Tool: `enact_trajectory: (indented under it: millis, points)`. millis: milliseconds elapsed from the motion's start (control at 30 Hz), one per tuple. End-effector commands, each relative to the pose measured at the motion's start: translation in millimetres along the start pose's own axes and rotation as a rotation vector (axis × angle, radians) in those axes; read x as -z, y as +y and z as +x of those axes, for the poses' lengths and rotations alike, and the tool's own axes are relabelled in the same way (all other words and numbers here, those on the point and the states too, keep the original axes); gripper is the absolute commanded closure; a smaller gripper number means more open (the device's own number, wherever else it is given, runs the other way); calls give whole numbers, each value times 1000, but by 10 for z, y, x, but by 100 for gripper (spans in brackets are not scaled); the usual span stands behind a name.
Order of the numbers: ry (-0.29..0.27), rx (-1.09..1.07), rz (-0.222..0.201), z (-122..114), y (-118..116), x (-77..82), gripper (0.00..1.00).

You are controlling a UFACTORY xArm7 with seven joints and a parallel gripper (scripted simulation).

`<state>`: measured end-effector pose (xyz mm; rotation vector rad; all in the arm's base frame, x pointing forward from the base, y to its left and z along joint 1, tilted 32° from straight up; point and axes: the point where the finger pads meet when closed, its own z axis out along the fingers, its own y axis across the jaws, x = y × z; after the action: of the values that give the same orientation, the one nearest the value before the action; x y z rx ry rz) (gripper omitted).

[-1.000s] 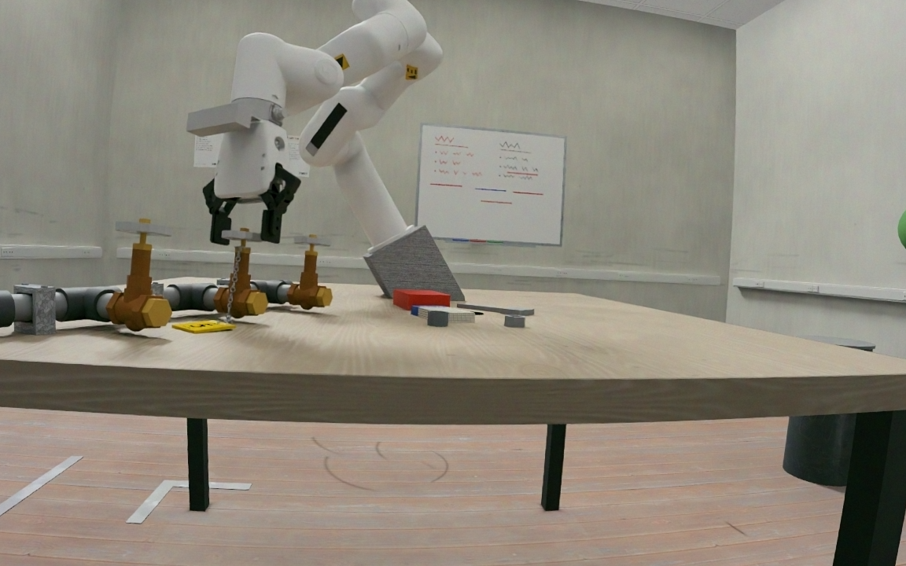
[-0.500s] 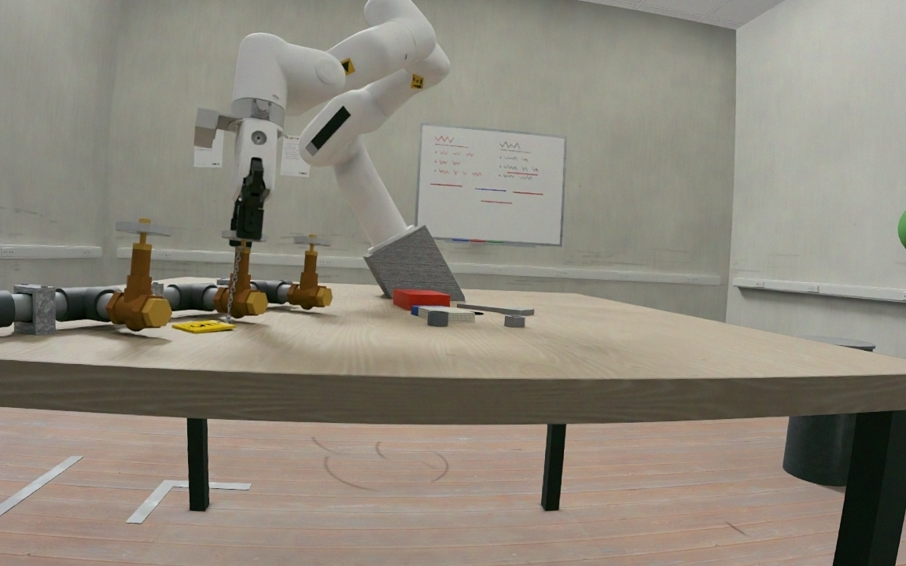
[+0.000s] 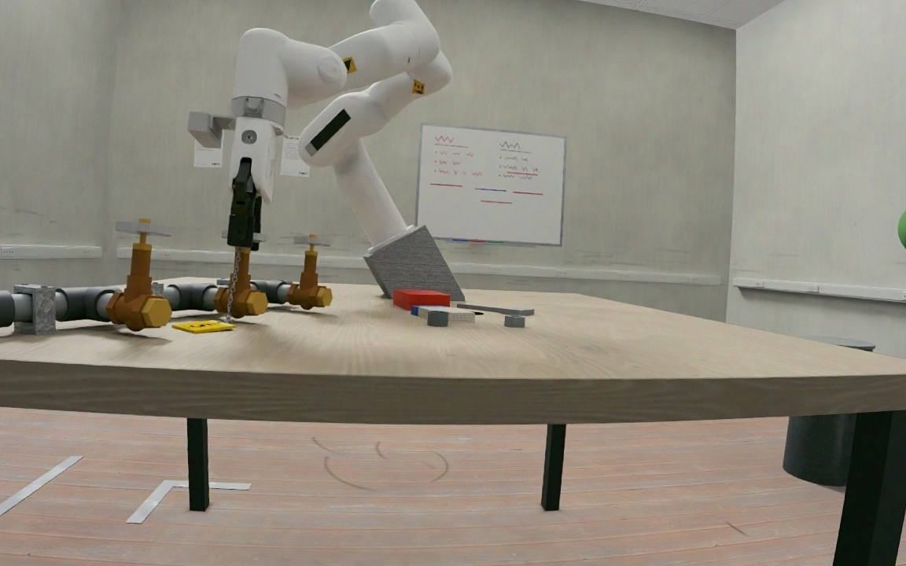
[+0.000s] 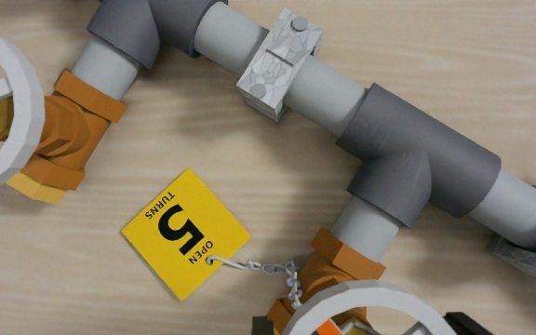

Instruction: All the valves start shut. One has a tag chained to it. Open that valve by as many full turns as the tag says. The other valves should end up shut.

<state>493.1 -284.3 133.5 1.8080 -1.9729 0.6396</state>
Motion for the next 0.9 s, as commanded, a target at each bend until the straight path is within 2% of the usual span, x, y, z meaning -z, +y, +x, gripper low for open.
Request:
enact_trajectory:
  millis: [0, 867]
  points:
    - [2, -1, 5, 6, -22, 22, 100]
    - [2, 45, 5, 6, -22, 22, 100]
